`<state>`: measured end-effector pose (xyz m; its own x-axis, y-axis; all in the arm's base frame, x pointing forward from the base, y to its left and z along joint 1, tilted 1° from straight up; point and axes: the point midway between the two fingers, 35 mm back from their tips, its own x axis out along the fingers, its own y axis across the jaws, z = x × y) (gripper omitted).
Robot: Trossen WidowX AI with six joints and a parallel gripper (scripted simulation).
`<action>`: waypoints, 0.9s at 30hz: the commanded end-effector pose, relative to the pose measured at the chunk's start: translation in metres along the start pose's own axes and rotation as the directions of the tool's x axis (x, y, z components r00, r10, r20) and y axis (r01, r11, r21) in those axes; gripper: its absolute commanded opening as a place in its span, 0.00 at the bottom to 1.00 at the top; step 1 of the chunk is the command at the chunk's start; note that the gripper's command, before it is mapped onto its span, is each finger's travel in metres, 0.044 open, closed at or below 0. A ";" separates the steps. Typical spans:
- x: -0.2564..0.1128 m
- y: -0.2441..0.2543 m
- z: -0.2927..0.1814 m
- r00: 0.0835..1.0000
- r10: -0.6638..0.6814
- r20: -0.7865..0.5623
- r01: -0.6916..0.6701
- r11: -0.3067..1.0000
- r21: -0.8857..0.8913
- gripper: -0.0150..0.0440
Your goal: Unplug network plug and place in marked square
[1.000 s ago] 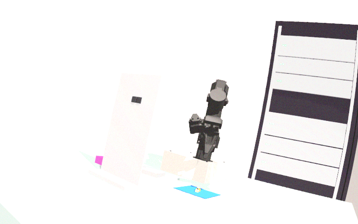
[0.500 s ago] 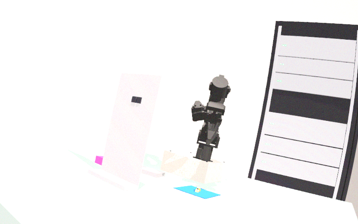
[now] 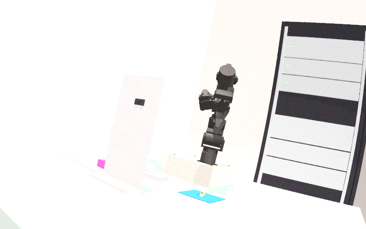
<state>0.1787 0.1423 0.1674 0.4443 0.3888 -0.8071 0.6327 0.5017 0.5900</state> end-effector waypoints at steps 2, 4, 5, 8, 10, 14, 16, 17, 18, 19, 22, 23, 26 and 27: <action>-0.011 0.004 -0.001 1.000 0.002 -0.005 -0.002 1.000 -0.005 0.52; -0.011 0.004 -0.001 1.000 0.002 -0.005 -0.002 1.000 -0.005 0.61; -0.011 0.004 -0.001 1.000 0.002 -0.005 -0.002 1.000 -0.005 0.65; -0.011 0.004 -0.001 1.000 0.002 -0.005 -0.002 1.000 -0.005 0.79; -0.011 0.004 -0.001 1.000 0.002 -0.005 -0.002 1.000 -0.005 0.87; -0.011 0.004 -0.001 1.000 0.002 -0.005 -0.002 1.000 -0.005 1.00; -0.011 0.004 -0.001 1.000 0.002 -0.005 -0.002 1.000 -0.005 1.00; -0.011 0.004 -0.001 1.000 0.002 -0.005 -0.002 1.000 -0.005 1.00; -0.011 0.004 -0.001 1.000 0.002 -0.005 -0.002 1.000 -0.005 1.00; -0.011 0.004 -0.001 1.000 0.002 -0.005 -0.002 1.000 -0.005 1.00; -0.011 0.004 -0.001 1.000 0.002 -0.005 -0.002 1.000 -0.005 1.00; -0.011 0.004 -0.001 1.000 0.002 -0.005 -0.002 1.000 -0.005 1.00; -0.011 0.004 -0.001 1.000 0.002 -0.005 -0.002 1.000 -0.005 1.00; -0.011 0.004 -0.001 1.000 0.002 -0.005 -0.002 1.000 -0.005 1.00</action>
<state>0.1766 0.1402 0.1782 0.4459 0.3900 -0.8056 0.6316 0.5006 0.5920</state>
